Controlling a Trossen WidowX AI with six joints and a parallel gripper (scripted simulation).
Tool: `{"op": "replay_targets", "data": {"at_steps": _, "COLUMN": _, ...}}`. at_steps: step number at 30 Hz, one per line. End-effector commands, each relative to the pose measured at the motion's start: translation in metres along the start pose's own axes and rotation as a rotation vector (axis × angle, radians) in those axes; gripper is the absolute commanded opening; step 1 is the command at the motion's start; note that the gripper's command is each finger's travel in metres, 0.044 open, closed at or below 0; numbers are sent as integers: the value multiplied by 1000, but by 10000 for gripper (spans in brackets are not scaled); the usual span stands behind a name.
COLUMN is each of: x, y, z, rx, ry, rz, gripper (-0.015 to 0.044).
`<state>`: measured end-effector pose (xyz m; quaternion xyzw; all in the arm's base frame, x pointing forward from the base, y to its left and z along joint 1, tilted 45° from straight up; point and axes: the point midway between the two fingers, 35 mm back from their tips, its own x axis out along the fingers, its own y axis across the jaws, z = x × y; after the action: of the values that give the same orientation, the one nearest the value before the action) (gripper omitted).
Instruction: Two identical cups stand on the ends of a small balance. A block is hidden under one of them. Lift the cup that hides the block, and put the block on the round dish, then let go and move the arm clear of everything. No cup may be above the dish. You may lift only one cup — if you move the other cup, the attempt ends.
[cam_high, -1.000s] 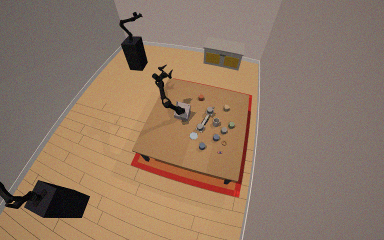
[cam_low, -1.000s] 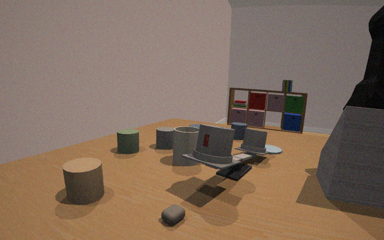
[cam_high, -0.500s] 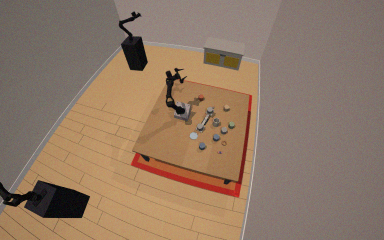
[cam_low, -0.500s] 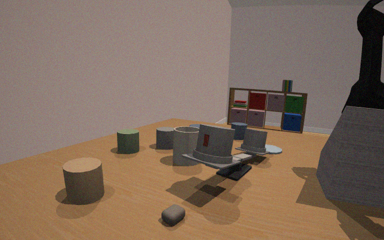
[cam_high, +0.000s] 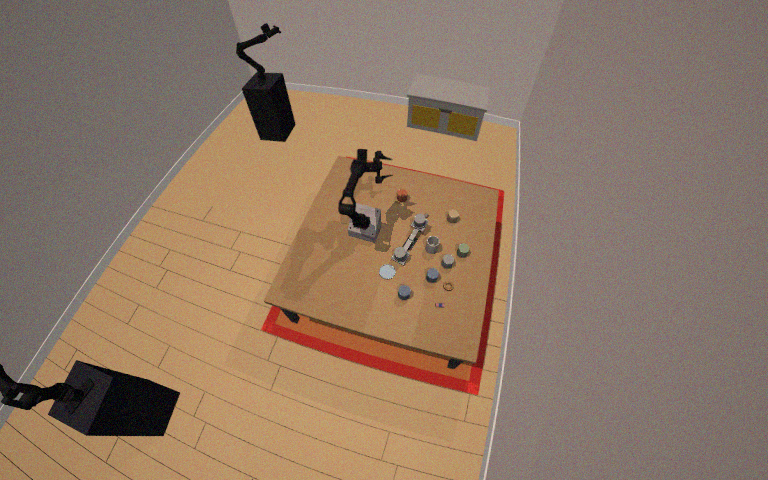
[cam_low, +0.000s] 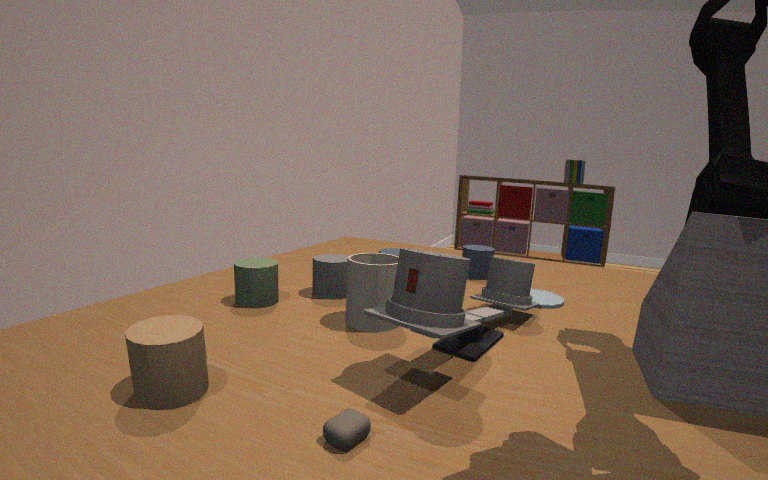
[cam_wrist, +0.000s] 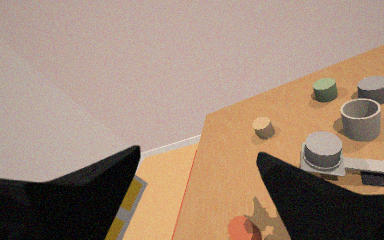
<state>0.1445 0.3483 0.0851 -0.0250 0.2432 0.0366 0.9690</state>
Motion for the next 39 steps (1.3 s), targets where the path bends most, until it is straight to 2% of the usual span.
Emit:
{"op": "replay_targets", "data": {"at_steps": 1, "x": 16, "y": -30, "z": 0, "rx": -24, "ry": 33, "rz": -86, "gripper": 440}}
{"op": "replay_targets", "data": {"at_steps": 15, "x": 54, "y": -148, "z": -4, "rx": -170, "ry": 144, "rz": -457, "gripper": 440}}
{"op": "replay_targets", "data": {"at_steps": 27, "x": 50, "y": -255, "z": -4, "rx": -323, "ry": 281, "rz": -794, "gripper": 440}}
{"op": "replay_targets", "data": {"at_steps": 33, "x": 50, "y": -263, "z": -3, "rx": -341, "ry": 309, "rz": -816, "gripper": 440}}
{"op": "replay_targets", "data": {"at_steps": 39, "x": 59, "y": -280, "z": 5, "rx": -424, "ry": 449, "rz": -834, "gripper": 440}}
